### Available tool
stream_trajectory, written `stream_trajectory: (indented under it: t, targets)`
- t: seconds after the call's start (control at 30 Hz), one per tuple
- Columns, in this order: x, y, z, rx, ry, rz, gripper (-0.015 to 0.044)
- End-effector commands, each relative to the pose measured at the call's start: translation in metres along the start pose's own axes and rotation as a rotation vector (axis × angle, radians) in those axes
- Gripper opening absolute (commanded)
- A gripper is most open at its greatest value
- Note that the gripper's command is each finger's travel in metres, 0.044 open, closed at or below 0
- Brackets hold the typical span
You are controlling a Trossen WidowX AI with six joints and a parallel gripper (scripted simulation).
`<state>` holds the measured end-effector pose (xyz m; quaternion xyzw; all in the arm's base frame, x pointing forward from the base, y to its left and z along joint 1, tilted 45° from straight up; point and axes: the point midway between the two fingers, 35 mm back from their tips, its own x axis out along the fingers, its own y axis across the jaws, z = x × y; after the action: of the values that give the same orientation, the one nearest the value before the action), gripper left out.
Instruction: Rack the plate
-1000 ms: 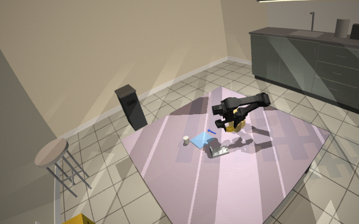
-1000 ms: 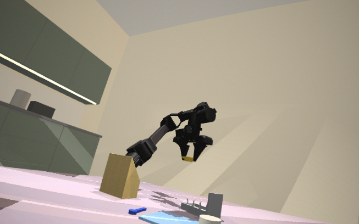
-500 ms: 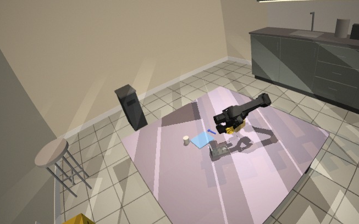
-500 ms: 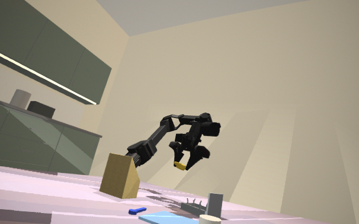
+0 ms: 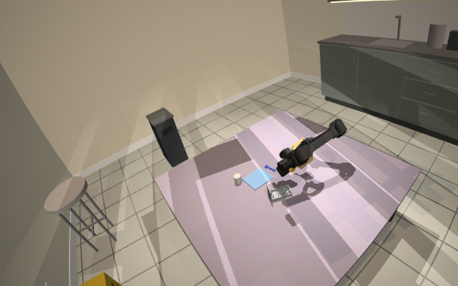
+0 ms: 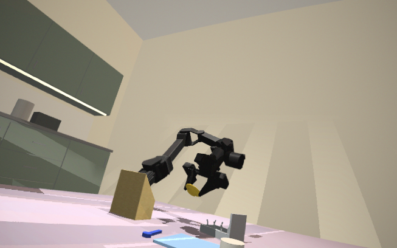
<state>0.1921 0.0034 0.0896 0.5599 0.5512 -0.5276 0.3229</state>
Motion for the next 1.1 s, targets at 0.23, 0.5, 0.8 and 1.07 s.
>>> stream_trajectory:
  t: [0.23,0.5,0.8,1.07]
  targets:
    - [0.019,0.005,0.003,-0.096,-0.213,0.048,0.0]
    - [0.03,0.009,0.001,-0.19,-0.356,0.106,0.0]
    - [0.038,0.016,-0.002,-0.272,-0.508,0.199,0.0]
    - [0.042,0.022,-0.008,-0.337,-0.626,0.306,0.0]
